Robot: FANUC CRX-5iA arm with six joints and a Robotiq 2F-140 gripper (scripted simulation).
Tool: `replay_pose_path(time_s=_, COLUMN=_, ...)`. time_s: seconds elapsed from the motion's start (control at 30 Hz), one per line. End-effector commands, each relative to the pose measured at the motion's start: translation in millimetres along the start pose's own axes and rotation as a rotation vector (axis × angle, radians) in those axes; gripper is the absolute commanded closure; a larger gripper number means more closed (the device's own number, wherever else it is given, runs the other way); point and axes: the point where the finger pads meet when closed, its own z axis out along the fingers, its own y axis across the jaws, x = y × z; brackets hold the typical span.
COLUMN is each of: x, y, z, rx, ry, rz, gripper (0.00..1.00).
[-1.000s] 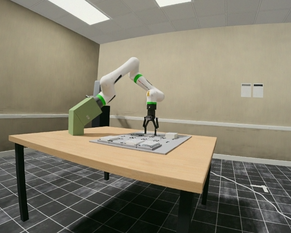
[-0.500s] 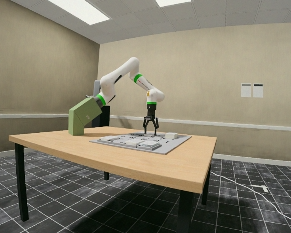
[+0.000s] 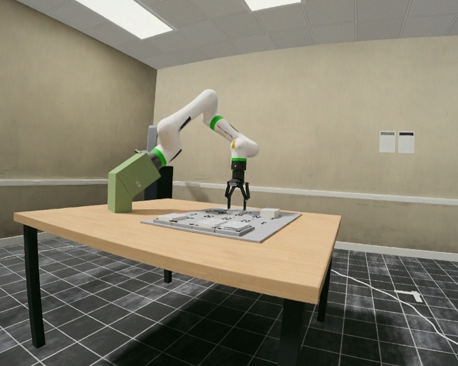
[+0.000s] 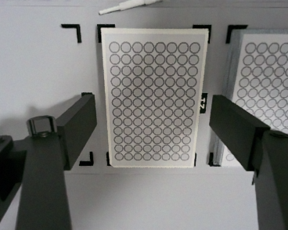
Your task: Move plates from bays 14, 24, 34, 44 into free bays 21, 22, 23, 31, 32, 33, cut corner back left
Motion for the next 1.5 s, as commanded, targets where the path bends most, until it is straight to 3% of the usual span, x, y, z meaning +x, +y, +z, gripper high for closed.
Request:
replay_pose_path(time_s=0.0, x=0.0, y=-0.7, z=-4.0, rx=0.001, ry=0.0, rz=-0.001, gripper=0.3)
replay_pose_path(time_s=1.47, x=0.0, y=-0.6, z=-54.6, rx=0.001, ry=0.0, rz=-0.001, gripper=0.3)
